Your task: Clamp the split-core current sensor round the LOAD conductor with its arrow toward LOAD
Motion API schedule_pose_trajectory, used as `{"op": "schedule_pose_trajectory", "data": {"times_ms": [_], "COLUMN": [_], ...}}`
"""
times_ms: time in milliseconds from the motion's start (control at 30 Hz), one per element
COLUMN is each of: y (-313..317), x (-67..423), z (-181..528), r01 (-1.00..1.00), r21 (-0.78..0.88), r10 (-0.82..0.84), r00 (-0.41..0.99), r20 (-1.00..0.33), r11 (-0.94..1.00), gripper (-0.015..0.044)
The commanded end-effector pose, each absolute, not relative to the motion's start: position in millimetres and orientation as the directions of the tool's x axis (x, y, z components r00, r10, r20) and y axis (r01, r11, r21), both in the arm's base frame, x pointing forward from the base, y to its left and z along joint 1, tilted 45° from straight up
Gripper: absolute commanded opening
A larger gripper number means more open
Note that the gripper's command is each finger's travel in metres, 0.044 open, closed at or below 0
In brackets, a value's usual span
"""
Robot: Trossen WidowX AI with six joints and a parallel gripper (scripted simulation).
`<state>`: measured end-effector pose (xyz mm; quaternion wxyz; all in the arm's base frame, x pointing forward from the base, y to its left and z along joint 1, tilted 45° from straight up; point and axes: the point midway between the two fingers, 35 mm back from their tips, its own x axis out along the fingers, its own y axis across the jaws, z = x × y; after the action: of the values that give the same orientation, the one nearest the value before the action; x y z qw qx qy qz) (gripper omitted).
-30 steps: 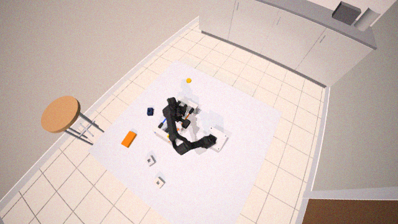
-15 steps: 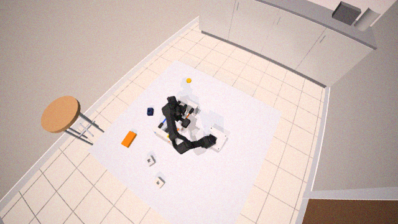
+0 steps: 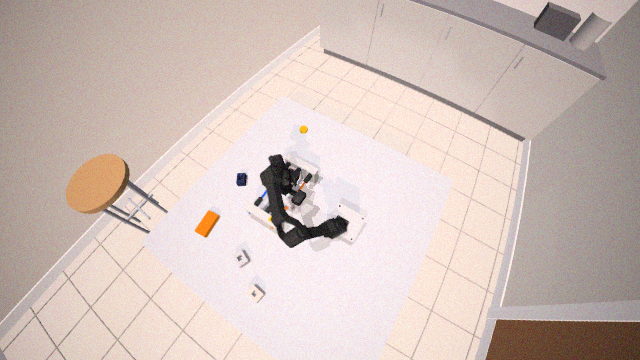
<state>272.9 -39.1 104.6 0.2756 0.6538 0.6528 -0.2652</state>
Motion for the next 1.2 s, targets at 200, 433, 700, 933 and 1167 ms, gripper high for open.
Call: {"op": "schedule_pose_trajectory", "data": {"times_ms": [200,433,700,933,1167], "y": [-40,-33,20,40,46], "x": [272,270,231,202,185], "z": [104,107,132,159,185], "r01": [1.0,1.0,0.973,0.929,0.825], "r21": [0.013,0.008,0.02,0.221,0.48], "r10": [0.705,0.68,0.276,-0.005,-0.075], "r00": [0.002,-0.015,-0.045,0.233,0.522], "r20": [-0.71,-0.733,-0.96,-0.972,-0.85], "r11": [0.01,0.03,0.229,0.298,0.299], "gripper": [0.044,0.044,0.044,0.044,0.044]}}
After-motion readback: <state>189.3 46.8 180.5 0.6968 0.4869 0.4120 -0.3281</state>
